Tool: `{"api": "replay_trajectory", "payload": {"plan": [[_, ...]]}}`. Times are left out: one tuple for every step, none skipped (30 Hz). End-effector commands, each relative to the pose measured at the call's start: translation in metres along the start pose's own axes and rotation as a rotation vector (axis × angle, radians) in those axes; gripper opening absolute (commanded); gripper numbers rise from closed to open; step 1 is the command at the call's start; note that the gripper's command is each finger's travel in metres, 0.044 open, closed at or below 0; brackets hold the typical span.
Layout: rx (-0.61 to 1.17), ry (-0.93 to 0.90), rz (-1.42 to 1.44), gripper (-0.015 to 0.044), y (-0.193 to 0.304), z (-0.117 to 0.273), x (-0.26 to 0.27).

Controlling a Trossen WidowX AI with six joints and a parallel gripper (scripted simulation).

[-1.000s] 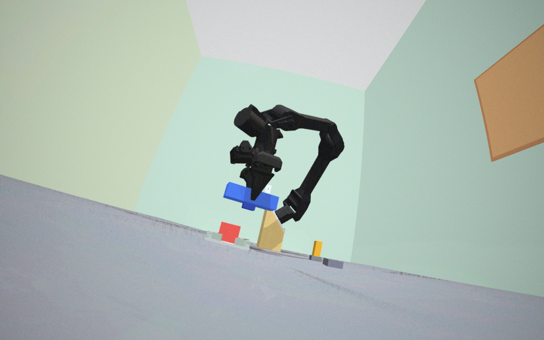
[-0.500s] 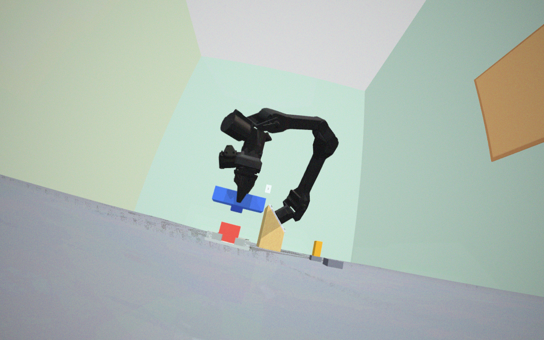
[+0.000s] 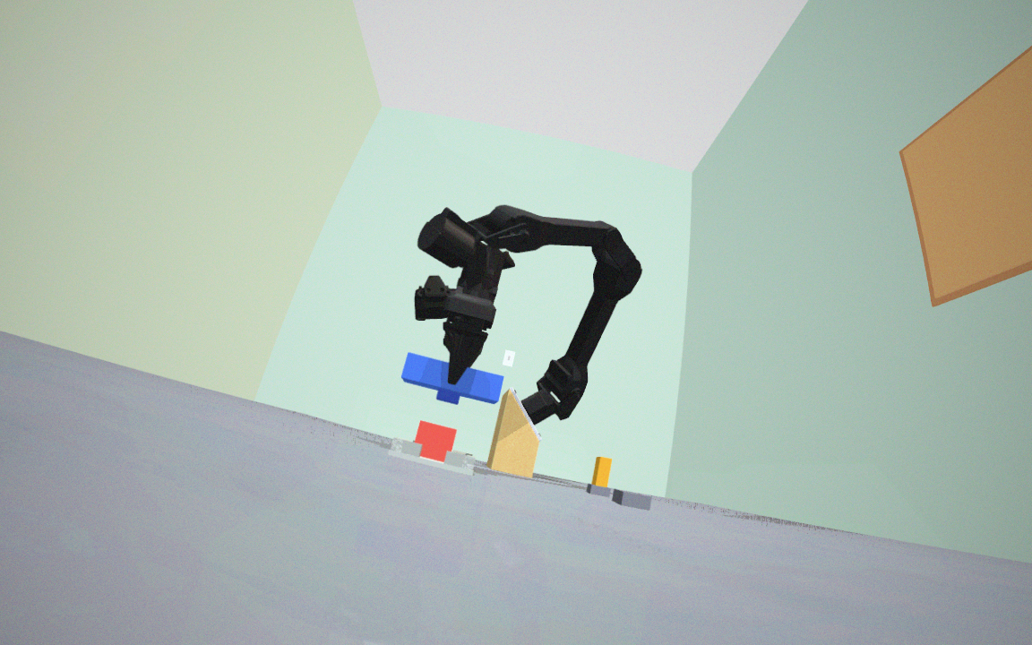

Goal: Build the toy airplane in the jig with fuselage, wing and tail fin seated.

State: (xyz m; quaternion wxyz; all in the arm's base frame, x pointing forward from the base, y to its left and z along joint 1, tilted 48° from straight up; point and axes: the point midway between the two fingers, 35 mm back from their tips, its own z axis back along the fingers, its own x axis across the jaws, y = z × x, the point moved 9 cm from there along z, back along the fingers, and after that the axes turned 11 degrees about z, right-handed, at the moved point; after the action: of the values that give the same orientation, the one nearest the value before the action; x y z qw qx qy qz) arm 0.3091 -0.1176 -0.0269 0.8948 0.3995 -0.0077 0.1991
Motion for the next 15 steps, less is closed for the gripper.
{"api": "replay_trajectory", "payload": {"plan": [[-0.003, 0.002, -0.006, 0.0196, 0.0, 0.0, 0.0], [-0.003, 0.002, -0.006, 0.0196, 0.0, 0.0, 0.0], [-0.003, 0.002, -0.006, 0.0196, 0.0, -0.001, 0.0], [-0.003, 0.002, -0.006, 0.0196, -0.001, -0.003, 0.0], [-0.003, 0.002, -0.006, 0.0196, -0.001, -0.004, 0.0], [-0.003, 0.002, -0.006, 0.0196, -0.001, -0.006, 0.0], [-0.003, 0.002, -0.006, 0.0196, -0.001, -0.007, 0.0], [-0.003, 0.002, -0.005, 0.0196, -0.001, -0.009, 0.0], [-0.003, 0.002, -0.005, 0.0196, -0.001, -0.011, 0.0], [-0.003, 0.002, -0.005, 0.0196, -0.001, -0.012, 0.0], [-0.003, 0.002, -0.005, 0.0196, -0.001, -0.014, 0.0], [-0.003, 0.001, -0.005, 0.0196, -0.001, -0.016, 0.0], [-0.002, 0.001, -0.005, 0.0196, -0.001, -0.017, 0.0], [-0.002, 0.001, -0.005, 0.0196, -0.001, -0.019, 0.0], [-0.002, 0.001, -0.005, 0.0196, -0.001, -0.02, 0.0]]}}
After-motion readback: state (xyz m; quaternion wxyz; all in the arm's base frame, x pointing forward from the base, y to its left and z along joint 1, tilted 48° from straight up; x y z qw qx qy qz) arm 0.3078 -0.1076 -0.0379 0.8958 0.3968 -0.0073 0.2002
